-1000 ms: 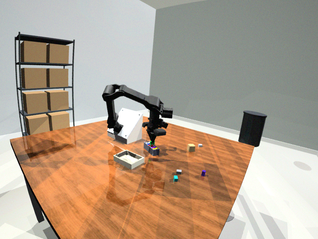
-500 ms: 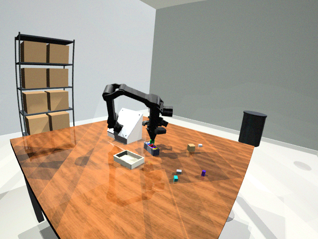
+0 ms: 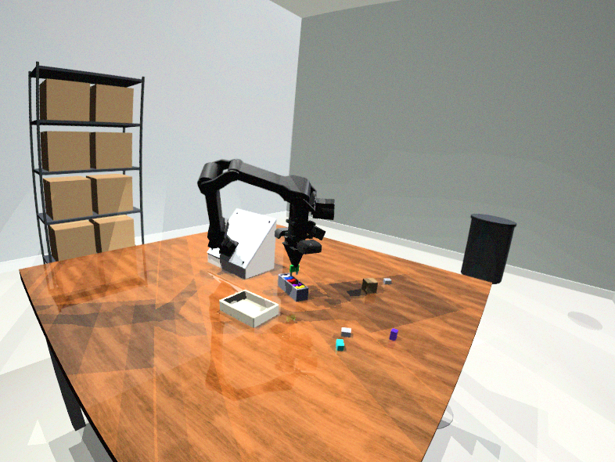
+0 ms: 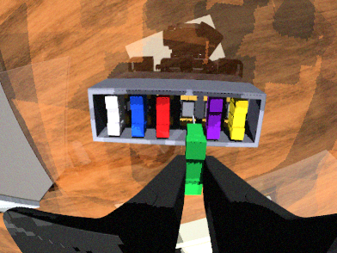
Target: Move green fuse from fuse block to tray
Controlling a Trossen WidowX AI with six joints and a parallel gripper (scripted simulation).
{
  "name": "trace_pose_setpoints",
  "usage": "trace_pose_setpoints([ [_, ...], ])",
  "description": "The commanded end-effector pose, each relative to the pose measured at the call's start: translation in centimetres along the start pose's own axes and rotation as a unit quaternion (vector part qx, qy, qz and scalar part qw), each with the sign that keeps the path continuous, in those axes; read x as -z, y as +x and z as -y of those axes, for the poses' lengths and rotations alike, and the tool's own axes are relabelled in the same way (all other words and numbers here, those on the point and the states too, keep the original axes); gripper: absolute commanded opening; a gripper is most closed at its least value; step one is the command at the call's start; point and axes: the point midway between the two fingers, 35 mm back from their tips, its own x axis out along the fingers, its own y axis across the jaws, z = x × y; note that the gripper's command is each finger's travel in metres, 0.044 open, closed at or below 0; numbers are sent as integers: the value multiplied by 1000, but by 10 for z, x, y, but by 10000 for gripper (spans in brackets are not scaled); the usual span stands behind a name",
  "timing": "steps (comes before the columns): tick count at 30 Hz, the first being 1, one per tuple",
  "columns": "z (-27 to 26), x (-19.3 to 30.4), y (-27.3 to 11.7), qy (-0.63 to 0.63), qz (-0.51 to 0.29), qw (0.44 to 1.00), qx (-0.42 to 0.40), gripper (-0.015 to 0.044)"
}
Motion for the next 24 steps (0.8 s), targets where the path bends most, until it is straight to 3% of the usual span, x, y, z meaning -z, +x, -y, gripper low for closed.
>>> trace_pose_setpoints([
  [1,14,19,-2,3,5,1000,-2,0],
  [20,58,162,-2,3,0,1000,1,0],
  [24,59,174,-2,3,-3,1000,1,0],
])
